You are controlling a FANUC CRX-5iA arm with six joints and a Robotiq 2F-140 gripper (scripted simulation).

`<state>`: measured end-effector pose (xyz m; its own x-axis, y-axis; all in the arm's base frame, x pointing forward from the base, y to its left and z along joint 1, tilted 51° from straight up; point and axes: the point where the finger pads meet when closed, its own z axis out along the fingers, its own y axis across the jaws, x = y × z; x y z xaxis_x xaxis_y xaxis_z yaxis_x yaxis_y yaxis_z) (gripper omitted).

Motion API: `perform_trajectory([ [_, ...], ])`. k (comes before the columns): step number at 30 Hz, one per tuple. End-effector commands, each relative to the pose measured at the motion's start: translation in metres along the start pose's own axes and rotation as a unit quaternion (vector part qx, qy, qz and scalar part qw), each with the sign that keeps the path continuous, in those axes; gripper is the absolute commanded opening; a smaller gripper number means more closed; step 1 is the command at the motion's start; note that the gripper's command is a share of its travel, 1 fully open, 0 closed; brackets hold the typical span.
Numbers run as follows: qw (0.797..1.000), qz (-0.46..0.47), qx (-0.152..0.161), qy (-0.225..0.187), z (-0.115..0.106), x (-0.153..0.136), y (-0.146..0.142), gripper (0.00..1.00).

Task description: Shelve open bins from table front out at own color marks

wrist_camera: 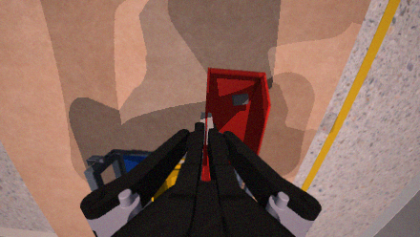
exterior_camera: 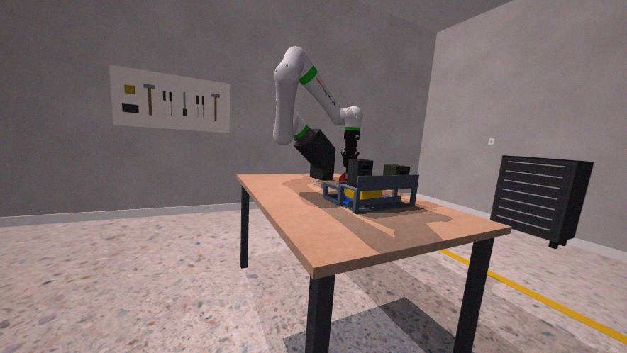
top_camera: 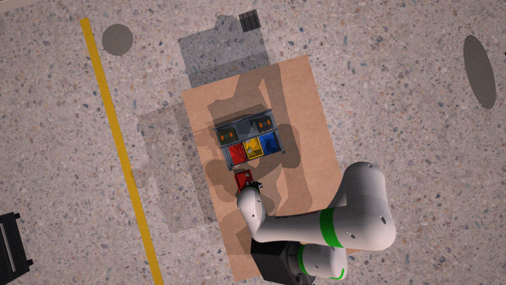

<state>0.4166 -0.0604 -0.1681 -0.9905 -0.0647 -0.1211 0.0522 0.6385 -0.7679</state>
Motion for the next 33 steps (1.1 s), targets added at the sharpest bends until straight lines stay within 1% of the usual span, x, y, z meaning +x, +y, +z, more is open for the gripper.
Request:
perform_trajectory([
  [1,1.0,0.0,0.0,0.0,0.0,0.0,0.0,0.0],
  [13,1.0,0.0,0.0,0.0,0.0,-0.007,0.0,0.0],
  [25,1.0,0.0,0.0,0.0,0.0,-0.034,0.0,0.0],
  [33,1.0,0.0,0.0,0.0,0.0,-0.04,0.0,0.0],
])
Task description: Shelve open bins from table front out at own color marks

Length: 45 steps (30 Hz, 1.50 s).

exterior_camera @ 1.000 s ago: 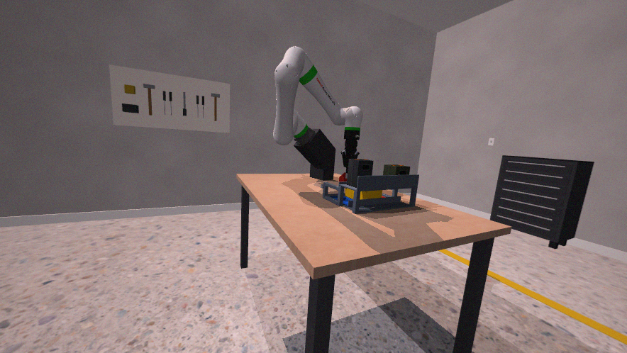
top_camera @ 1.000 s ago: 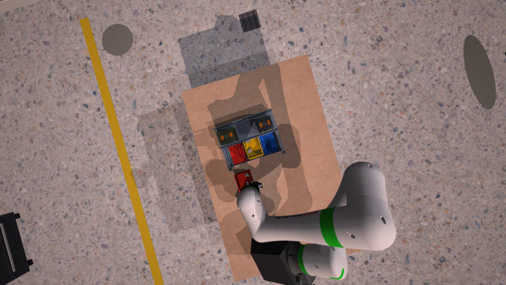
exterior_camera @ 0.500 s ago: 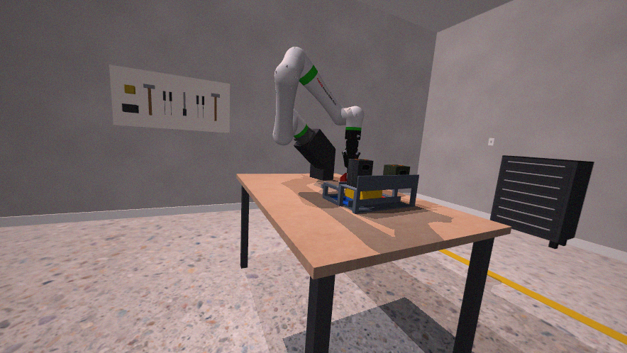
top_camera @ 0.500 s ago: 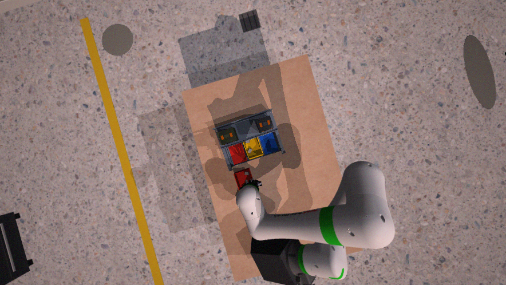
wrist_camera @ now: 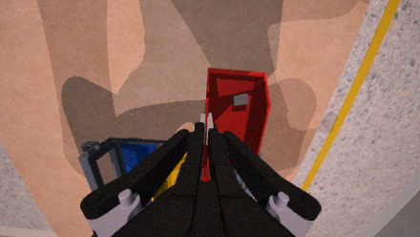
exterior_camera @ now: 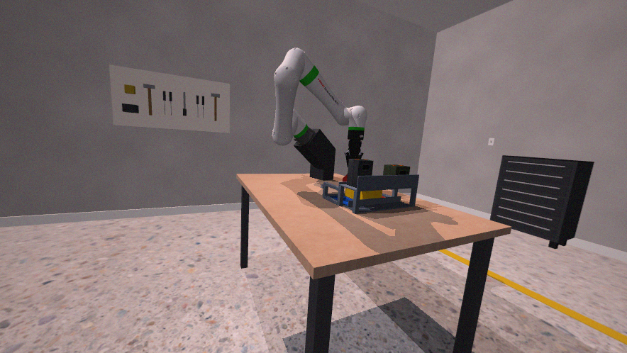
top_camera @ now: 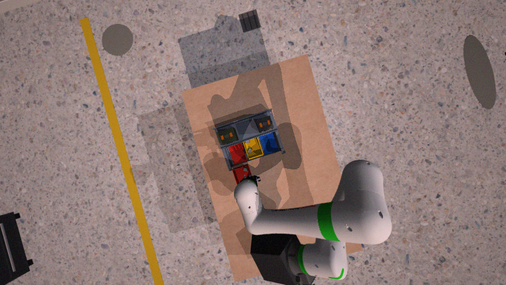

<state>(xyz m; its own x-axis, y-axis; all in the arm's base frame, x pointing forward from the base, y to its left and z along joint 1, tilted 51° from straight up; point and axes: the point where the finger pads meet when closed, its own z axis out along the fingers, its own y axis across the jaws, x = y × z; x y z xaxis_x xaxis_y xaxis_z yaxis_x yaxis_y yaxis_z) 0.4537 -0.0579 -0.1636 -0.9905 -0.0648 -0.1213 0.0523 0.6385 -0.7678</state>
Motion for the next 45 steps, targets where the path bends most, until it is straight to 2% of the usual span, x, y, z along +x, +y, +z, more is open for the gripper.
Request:
perform_trajectory([
  [1,1.0,0.0,0.0,0.0,-0.0001,-0.0024,0.0003,0.0],
  [31,1.0,0.0,0.0,0.014,-0.0014,-0.0039,0.0002,0.0],
  [45,0.998,0.0,-0.001,0.069,-0.0061,-0.0091,0.0001,0.0],
])
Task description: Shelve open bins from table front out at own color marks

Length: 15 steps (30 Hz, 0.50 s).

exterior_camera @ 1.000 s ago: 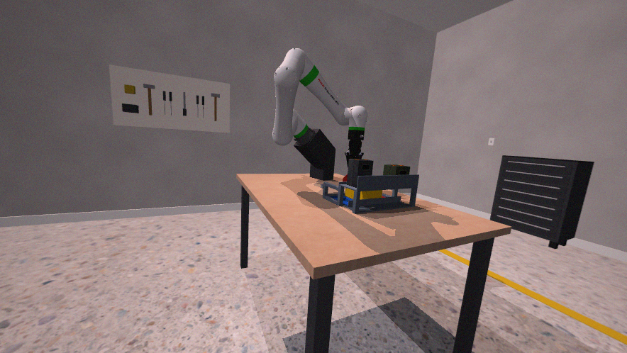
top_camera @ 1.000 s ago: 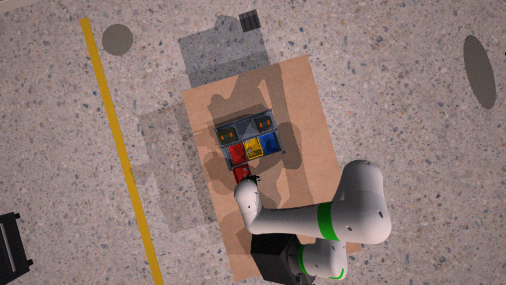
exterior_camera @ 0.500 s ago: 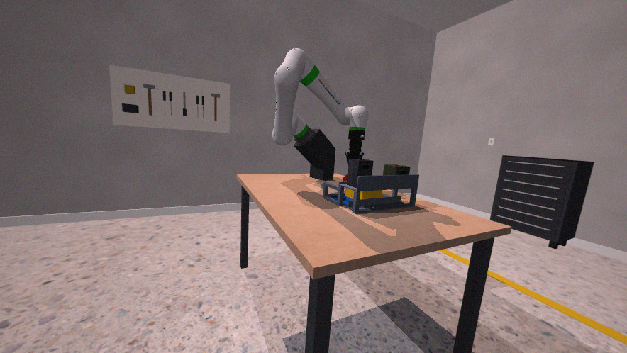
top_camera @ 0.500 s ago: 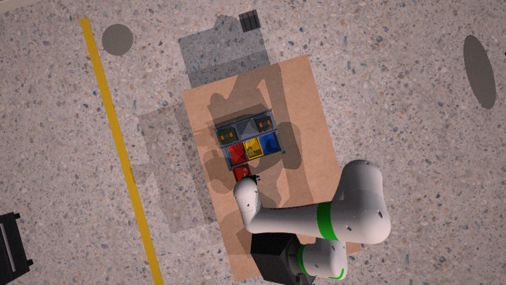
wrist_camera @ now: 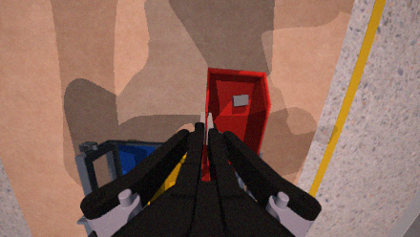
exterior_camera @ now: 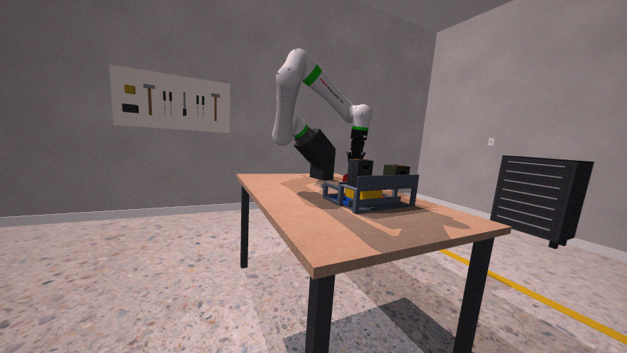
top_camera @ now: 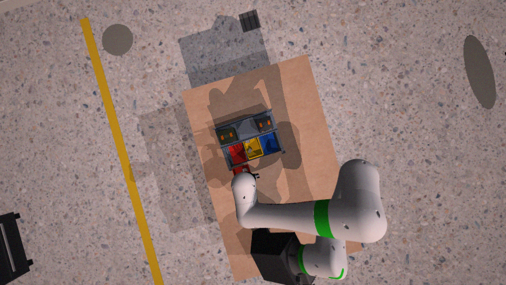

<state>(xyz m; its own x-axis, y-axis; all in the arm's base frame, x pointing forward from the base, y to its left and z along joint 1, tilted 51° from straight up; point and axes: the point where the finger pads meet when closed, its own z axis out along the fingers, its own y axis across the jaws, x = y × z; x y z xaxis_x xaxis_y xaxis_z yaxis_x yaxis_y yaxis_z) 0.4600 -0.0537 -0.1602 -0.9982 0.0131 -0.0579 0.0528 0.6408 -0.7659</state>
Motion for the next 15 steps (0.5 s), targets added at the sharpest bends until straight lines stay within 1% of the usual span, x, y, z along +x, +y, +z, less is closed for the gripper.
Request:
perform_trajectory([
  [1,1.0,0.0,0.001,0.023,-0.0022,-0.0024,-0.0003,0.0],
  [3,1.0,0.0,0.001,0.023,-0.0022,-0.0024,-0.0003,0.0],
  [9,0.999,0.0,0.0,0.045,-0.0043,-0.0042,-0.0002,0.0],
  [15,0.998,0.0,0.0,0.058,-0.0055,-0.0053,-0.0002,0.0],
])
